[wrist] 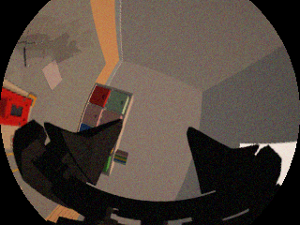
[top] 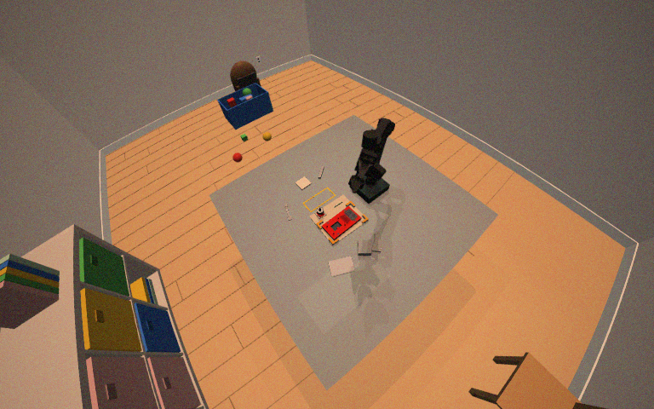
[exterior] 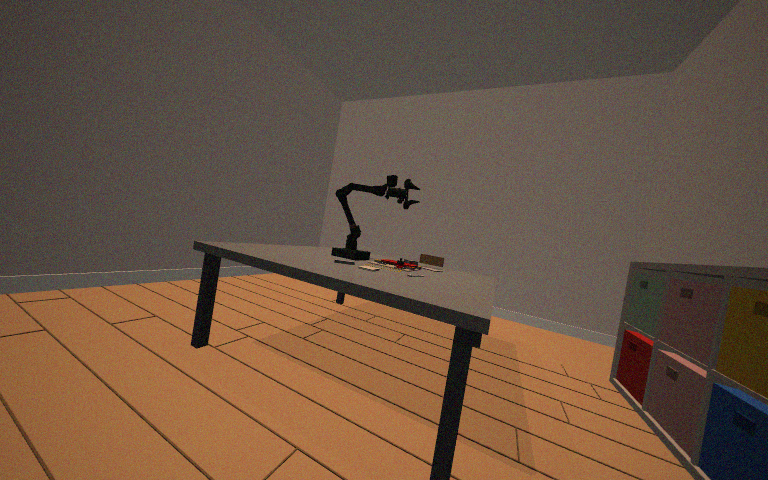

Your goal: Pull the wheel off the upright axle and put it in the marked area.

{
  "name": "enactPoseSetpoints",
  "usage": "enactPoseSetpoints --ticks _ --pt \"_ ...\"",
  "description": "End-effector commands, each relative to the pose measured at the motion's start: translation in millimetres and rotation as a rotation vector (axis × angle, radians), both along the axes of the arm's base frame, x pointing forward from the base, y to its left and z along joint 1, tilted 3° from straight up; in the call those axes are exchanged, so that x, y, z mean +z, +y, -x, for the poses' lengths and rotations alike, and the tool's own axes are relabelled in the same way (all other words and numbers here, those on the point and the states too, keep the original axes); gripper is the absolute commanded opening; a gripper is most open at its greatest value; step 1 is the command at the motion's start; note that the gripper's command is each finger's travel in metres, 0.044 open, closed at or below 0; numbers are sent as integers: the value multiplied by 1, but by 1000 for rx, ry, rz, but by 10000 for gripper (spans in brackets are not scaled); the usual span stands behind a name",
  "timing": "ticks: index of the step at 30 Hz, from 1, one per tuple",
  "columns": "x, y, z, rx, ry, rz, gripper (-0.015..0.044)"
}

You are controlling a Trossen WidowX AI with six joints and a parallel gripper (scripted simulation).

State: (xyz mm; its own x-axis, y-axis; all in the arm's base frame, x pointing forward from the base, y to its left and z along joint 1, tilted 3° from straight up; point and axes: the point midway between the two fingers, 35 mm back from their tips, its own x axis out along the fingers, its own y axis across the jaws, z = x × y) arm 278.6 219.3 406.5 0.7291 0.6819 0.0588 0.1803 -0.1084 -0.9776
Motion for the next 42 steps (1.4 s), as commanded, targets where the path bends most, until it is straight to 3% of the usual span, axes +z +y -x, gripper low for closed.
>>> enactPoseSetpoints --ticks 1,4,10,21,32,42 --pt "-1 0 -1 -1 3 -1 374" --pt "-9 -4 -10 -21 55 -12 300" --pt "-28 -10 -29 -66 186 -38 300" --pt "-119 -46 -90 -338 765 -180 300" --pt "-214 -108 -115 -791 1308 -414 300" --pt "-289 -176 -101 -1377 1692 -688 300"
